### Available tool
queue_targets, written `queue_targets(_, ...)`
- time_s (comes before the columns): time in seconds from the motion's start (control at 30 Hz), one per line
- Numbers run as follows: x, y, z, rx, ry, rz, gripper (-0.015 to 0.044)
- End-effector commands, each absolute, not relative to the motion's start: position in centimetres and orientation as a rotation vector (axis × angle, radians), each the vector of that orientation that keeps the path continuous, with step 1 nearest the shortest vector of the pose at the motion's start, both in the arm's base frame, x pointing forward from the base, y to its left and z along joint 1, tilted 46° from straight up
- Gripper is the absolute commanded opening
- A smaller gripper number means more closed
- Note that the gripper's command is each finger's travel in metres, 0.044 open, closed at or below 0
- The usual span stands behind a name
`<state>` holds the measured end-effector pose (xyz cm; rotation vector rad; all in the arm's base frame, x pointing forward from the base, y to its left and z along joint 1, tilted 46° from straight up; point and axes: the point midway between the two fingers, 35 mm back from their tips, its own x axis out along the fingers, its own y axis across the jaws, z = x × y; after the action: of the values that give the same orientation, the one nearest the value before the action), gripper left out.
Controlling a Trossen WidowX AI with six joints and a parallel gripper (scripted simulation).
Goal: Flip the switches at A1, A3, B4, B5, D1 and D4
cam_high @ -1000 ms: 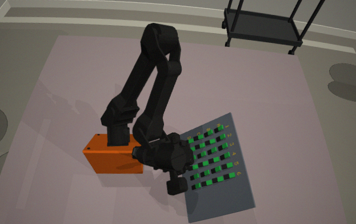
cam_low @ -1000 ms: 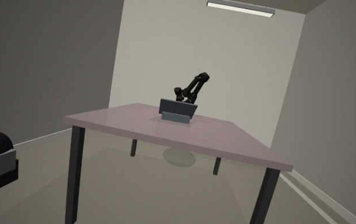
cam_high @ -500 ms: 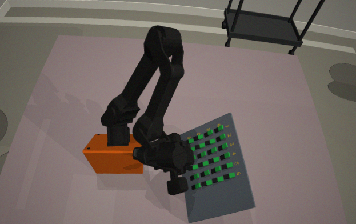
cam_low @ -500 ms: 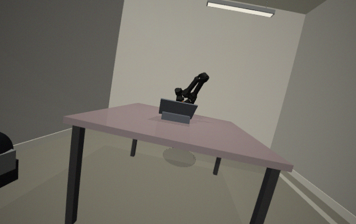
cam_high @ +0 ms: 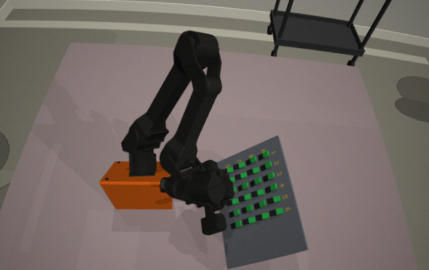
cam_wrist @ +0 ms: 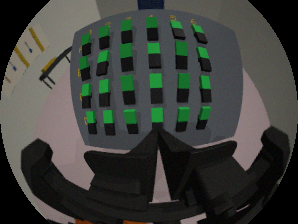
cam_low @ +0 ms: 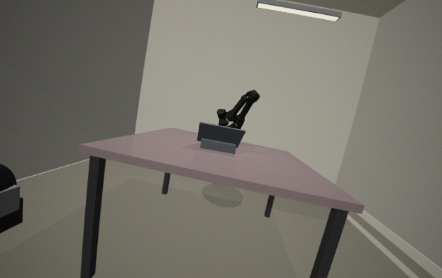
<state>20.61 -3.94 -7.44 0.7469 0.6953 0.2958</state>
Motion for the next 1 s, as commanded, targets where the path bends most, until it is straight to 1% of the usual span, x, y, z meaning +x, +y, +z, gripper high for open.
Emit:
queue_targets(0.0,20.59,-3.94,-7.50,0.751,0.700,0.290,0.0000)
queue_targets(0.97,20.86,-3.74,-7.69,0.751,0.700,0.290,0.0000)
